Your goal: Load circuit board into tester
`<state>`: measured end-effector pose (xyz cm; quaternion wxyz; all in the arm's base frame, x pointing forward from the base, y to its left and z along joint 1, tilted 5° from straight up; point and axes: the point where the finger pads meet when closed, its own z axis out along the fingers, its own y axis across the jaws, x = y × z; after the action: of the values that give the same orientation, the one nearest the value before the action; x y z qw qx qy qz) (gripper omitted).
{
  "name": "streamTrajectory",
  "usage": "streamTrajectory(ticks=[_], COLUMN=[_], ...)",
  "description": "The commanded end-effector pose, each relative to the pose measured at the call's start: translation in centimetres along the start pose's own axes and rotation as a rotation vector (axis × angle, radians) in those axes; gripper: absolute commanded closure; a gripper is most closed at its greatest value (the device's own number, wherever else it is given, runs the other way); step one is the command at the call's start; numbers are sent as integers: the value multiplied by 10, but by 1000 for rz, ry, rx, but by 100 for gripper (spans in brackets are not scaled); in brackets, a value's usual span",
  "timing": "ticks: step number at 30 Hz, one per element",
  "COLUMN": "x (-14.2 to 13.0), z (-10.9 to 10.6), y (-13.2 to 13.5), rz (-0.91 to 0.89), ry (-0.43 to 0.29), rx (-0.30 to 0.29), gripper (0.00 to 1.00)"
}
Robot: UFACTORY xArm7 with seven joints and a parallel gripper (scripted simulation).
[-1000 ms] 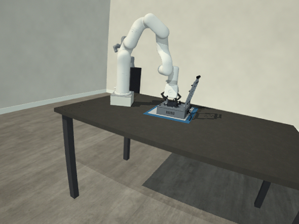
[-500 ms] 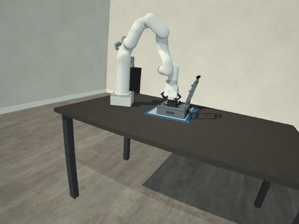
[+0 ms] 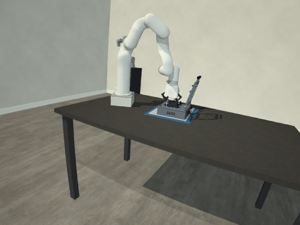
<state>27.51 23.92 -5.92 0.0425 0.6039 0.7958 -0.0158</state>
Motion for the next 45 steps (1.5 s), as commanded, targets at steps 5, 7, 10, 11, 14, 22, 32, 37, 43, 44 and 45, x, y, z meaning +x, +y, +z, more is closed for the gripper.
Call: streamTrajectory(ticks=[5, 7, 10, 11, 14, 22, 32, 37, 43, 44, 45], x=[1, 1, 1, 1, 1, 1, 1, 1, 1, 1, 1], z=[-4, -5, -7, -8, -9, -16, -23, -27, -29, -30, -30], y=[1, 1, 1, 1, 1, 1, 1, 1, 1, 1, 1], rz=[0, 0, 0, 0, 0, 0, 0, 0, 0, 0, 0], ry=[2, 2, 2, 2, 2, 2, 2, 2, 2, 2, 2], rx=[-4, -4, -4, -4, -4, -4, -4, -4, -4, -4, -4], gripper=[21, 21, 21, 21, 21, 21, 21, 21, 21, 21, 21])
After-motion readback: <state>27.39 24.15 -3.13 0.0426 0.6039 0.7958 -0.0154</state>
